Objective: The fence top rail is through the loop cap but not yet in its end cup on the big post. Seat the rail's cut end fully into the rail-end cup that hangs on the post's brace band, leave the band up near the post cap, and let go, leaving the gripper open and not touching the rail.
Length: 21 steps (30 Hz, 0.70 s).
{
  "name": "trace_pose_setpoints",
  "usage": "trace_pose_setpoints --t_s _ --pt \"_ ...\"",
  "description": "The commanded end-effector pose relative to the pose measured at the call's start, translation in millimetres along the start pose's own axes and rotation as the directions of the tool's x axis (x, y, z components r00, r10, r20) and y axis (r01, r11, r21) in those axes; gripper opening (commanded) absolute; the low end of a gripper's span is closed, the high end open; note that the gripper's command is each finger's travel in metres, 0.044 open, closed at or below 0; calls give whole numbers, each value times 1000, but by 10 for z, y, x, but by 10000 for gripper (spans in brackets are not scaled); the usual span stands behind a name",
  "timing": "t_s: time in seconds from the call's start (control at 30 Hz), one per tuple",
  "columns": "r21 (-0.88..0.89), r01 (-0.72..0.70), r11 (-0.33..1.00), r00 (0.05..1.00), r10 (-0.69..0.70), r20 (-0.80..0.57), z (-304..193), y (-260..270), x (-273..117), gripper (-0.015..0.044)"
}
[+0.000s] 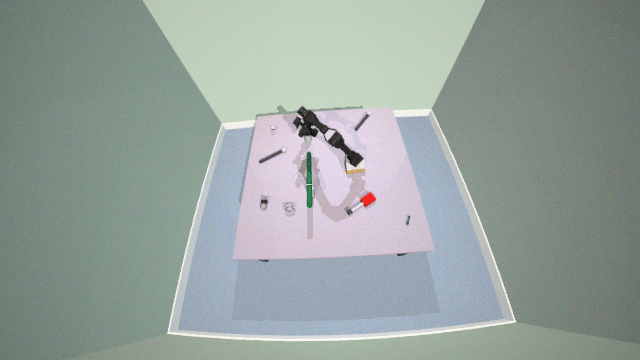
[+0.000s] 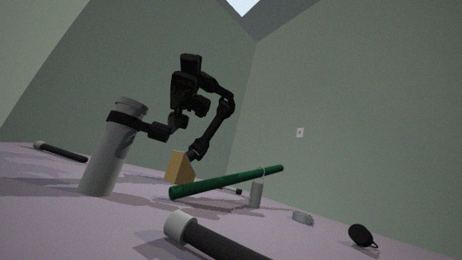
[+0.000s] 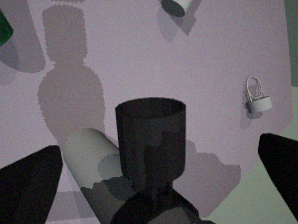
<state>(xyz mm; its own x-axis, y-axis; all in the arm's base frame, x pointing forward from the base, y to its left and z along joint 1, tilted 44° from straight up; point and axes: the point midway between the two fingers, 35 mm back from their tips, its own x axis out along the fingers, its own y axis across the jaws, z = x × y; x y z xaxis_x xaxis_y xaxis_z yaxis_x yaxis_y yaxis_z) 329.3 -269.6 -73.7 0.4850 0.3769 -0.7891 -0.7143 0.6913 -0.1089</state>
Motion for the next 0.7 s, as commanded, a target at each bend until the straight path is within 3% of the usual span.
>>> trace_pose_setpoints --t_s 0.0,0.67 --pt "6 -4 1000 1000 4 -2 -6 20 56 440" --pt "5 -3 1000 1000 3 -1 -3 8 381 440"
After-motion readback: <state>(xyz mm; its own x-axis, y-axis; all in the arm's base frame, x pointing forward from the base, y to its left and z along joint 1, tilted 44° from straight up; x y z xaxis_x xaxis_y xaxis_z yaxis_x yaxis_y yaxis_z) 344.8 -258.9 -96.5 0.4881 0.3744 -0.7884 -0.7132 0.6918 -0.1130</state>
